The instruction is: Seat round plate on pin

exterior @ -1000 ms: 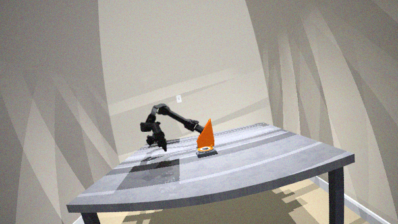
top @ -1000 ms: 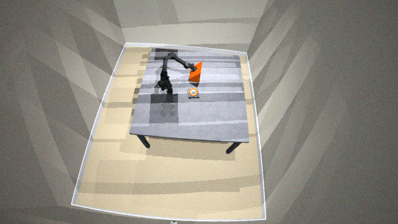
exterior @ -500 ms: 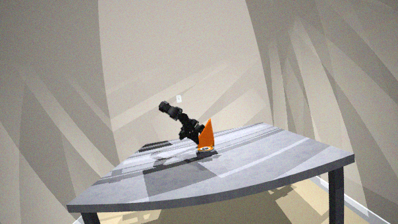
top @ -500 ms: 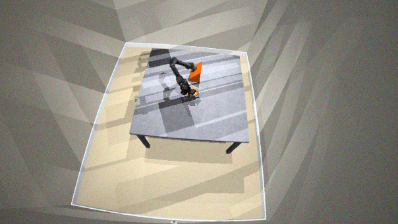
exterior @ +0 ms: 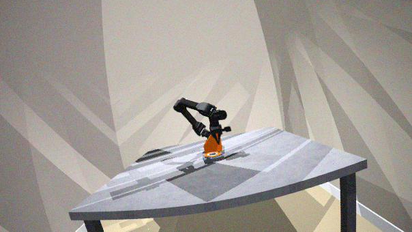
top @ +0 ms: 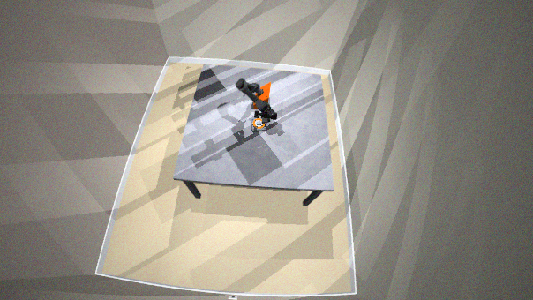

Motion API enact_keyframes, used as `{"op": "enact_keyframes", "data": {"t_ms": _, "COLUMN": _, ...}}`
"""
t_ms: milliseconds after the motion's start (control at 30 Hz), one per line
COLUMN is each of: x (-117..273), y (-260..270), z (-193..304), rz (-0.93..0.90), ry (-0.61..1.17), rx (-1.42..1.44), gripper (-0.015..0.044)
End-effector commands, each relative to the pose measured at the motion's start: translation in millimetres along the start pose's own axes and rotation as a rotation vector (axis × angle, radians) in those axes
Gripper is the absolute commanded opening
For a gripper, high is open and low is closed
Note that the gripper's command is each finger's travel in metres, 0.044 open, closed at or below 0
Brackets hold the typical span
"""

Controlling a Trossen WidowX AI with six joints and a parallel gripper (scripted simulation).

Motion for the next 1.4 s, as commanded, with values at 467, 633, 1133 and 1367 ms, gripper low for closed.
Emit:
{"op": "enact_keyframes", "data": {"t_ms": 467, "x": -50.6, "y": 0.4, "z": 1.8, "rz": 0.024, "ry": -0.001, "rx": 0.026, "gripper": 0.0}}
{"op": "enact_keyframes", "data": {"t_ms": 633, "x": -50.6, "y": 0.3, "z": 2.3, "rz": 0.024, "ry": -0.001, "rx": 0.026, "gripper": 0.0}}
{"op": "enact_keyframes", "data": {"t_ms": 1133, "x": -50.7, "y": -4.8, "z": 18.0, "rz": 0.024, "ry": 0.0, "rx": 0.027, "gripper": 0.0}}
{"op": "enact_keyframes", "data": {"t_ms": 1367, "x": -50.7, "y": -6.3, "z": 23.1, "rz": 0.024, "ry": 0.0, "rx": 0.027, "gripper": 0.0}}
Point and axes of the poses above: the point midway between the two fingers, 35 mm back from their tips, its own x axis back along the fingers, its own y axis across the jaws, z = x × y, the point moved 3 cm from there along x, back along the fingers, and after that the axes turned 9 degrees about -x, right-handed, at the moved point
